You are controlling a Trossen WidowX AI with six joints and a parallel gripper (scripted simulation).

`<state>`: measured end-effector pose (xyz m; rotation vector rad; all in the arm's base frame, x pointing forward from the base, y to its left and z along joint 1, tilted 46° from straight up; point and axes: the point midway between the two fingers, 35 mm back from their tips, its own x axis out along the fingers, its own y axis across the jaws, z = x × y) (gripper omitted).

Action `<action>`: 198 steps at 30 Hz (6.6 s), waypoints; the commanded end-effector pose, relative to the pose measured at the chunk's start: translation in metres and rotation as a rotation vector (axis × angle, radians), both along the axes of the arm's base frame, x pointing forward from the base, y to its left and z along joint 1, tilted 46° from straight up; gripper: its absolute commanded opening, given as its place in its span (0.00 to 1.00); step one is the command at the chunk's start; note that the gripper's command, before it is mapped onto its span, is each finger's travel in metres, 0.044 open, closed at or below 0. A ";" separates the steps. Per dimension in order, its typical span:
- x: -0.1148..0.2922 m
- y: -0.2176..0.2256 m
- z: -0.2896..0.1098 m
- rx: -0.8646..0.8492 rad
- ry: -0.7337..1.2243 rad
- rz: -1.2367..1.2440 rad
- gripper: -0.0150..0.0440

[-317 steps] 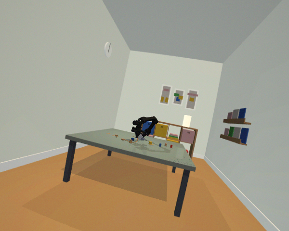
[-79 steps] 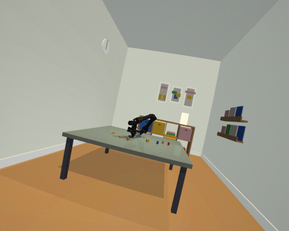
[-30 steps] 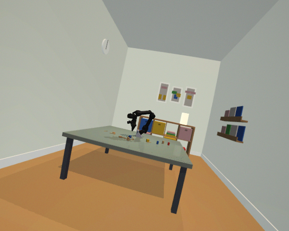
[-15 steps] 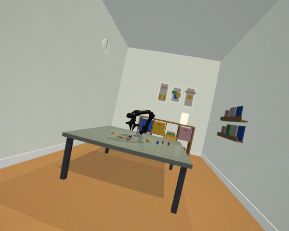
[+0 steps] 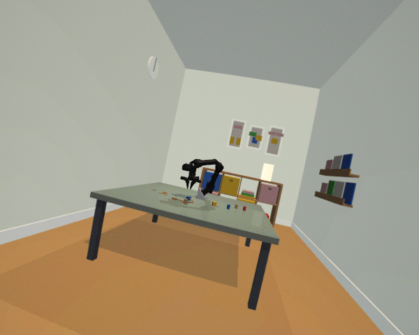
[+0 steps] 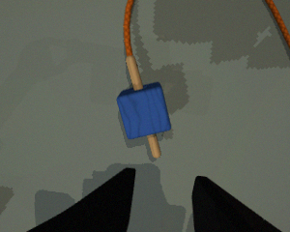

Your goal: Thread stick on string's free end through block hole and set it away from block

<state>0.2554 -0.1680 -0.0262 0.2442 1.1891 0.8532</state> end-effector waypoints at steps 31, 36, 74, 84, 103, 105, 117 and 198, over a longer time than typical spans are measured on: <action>-0.007 0.024 -0.036 -0.028 -0.240 0.298 0.46; -0.007 0.029 -0.042 -0.028 -0.241 0.298 0.46; -0.006 0.059 -0.069 -0.025 -0.242 0.298 0.46; -0.005 0.058 -0.069 -0.032 -0.242 0.304 0.25; -0.007 0.057 -0.071 -0.005 -0.273 0.271 0.25; -0.007 0.057 -0.071 -0.005 -0.275 0.272 0.25; -0.008 0.056 -0.073 0.000 -0.289 0.267 0.25; -0.056 0.016 -0.121 -0.081 -0.350 0.215 0.25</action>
